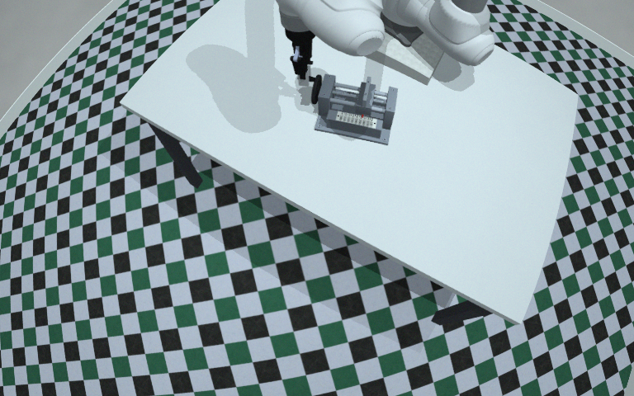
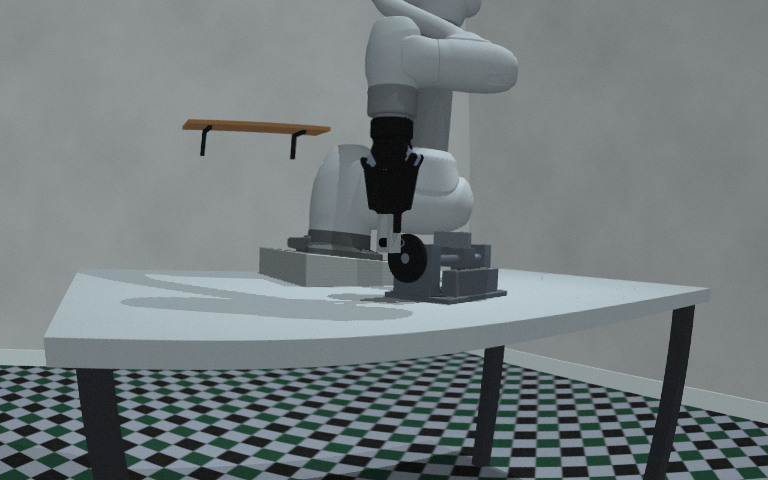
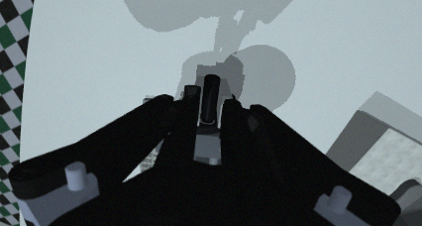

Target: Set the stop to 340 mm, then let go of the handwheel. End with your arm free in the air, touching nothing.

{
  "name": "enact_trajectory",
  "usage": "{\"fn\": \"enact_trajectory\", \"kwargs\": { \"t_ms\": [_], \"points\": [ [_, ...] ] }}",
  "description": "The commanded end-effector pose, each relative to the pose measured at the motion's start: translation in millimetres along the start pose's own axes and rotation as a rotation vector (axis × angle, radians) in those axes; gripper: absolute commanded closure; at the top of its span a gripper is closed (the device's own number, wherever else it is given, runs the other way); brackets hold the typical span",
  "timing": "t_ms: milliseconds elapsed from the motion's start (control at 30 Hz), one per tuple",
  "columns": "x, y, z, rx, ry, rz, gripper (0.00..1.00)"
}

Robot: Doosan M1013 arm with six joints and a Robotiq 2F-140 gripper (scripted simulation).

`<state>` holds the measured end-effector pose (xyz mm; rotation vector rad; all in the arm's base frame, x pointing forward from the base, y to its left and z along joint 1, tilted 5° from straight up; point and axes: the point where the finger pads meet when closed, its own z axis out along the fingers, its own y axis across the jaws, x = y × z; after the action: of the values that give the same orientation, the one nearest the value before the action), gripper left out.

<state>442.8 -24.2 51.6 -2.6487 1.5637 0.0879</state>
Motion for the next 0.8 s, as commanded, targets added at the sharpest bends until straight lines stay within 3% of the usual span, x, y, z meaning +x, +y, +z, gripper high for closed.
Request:
{"fn": "enact_trajectory", "kwargs": {
  "t_ms": [0, 767],
  "points": [
    [-0.1, 6.1, 3.8, -0.001, 0.000, 0.000, 0.96],
    [-0.1, 16.0, 34.8, -0.001, 0.000, 0.000, 0.96]
  ]
}}
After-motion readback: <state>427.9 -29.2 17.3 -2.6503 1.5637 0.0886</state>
